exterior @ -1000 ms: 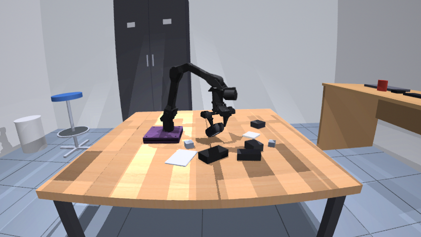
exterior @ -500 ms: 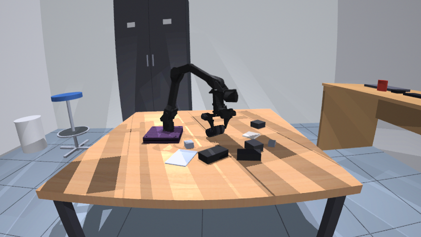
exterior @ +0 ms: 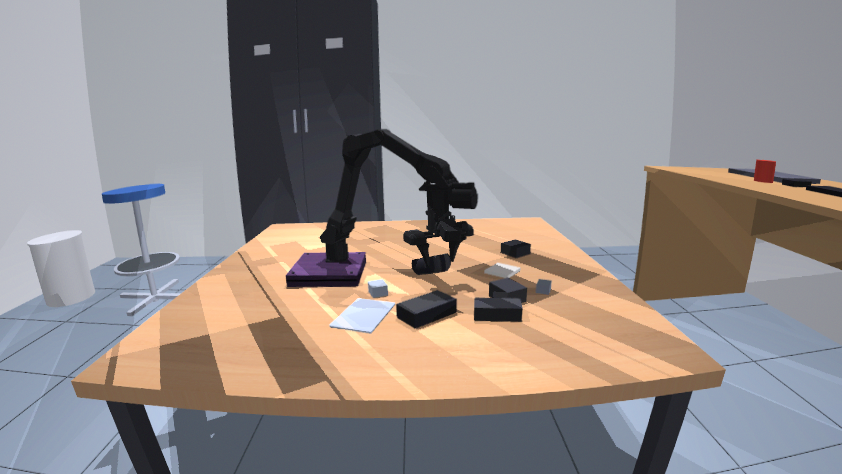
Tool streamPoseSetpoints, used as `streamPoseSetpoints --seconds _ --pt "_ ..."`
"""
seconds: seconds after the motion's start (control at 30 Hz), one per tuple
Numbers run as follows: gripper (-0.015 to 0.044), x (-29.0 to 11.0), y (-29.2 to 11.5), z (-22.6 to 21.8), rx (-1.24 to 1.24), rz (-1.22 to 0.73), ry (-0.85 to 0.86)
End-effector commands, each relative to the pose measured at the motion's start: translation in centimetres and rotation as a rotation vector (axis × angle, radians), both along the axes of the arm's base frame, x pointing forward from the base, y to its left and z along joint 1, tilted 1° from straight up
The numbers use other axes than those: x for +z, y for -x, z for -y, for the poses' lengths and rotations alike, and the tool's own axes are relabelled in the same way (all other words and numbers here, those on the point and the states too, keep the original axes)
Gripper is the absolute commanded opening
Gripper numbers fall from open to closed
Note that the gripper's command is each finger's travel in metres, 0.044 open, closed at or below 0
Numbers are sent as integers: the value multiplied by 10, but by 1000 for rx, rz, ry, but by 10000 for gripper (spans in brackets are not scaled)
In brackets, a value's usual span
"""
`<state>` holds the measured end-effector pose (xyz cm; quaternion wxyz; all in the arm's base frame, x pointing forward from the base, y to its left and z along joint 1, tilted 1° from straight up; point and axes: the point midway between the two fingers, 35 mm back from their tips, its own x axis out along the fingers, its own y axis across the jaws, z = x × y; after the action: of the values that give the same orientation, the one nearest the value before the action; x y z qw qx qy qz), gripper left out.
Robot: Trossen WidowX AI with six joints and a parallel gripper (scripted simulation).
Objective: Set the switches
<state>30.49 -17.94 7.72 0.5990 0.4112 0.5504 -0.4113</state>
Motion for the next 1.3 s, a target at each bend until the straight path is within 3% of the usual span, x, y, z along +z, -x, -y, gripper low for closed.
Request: streamPoseSetpoints --seconds 0.0,1.27 --pt "338 -10 1 -3 11 -20 -19" --pt "338 -36 -4 7 11 -20 -19"
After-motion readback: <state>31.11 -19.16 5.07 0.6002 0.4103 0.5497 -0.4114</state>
